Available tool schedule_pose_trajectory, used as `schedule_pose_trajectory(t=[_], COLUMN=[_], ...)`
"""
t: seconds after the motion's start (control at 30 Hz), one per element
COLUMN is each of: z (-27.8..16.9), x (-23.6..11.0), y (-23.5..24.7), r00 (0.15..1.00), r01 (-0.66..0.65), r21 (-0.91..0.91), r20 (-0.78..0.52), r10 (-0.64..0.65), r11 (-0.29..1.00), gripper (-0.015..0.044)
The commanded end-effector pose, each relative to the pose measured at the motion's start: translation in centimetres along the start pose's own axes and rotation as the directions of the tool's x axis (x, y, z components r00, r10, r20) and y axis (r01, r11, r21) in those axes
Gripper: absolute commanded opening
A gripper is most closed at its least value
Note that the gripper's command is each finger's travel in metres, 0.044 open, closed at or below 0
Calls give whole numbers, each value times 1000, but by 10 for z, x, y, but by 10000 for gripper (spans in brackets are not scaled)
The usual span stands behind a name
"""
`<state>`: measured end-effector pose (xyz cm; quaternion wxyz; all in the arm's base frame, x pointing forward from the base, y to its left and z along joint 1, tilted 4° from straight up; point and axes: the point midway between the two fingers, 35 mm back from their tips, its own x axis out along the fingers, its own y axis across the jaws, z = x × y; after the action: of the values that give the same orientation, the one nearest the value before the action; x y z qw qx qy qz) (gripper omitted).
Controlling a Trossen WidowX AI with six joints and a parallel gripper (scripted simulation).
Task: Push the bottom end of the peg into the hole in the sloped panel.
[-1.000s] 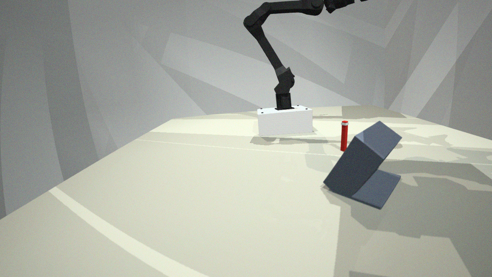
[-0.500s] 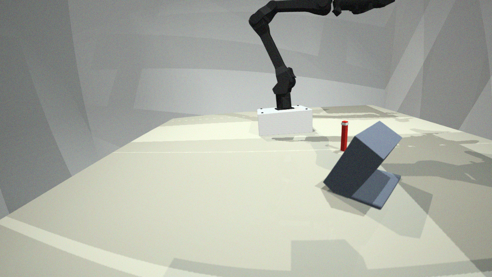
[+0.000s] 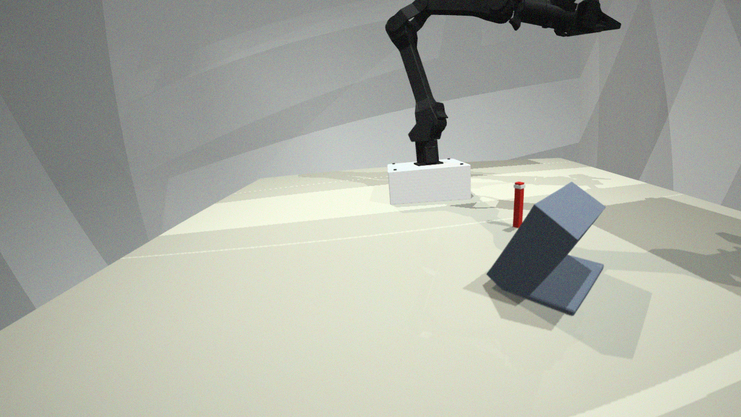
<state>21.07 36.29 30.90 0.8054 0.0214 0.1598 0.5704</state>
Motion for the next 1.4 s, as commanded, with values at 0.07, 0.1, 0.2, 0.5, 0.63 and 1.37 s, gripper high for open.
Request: schedule_pose_trajectory(t=[0.07, 0.1, 0.2, 0.5, 0.63, 1.37], z=[-22, -24, -35, -78, -95, -212], x=[4, 4, 5, -2, -10, -95], y=[-37, -40, -57, -113, -134, -228], r00=[992, 990, 979, 906, 867, 449], r01=[103, 113, 157, 308, 361, 626], r21=[19, 21, 28, 45, 51, 25], r20=[-80, -89, -137, -319, -386, -828], r10=[-101, -111, -152, -278, -316, -335], r11=[995, 993, 987, 950, 931, 779], gripper=[440, 440, 440, 440, 440, 440])
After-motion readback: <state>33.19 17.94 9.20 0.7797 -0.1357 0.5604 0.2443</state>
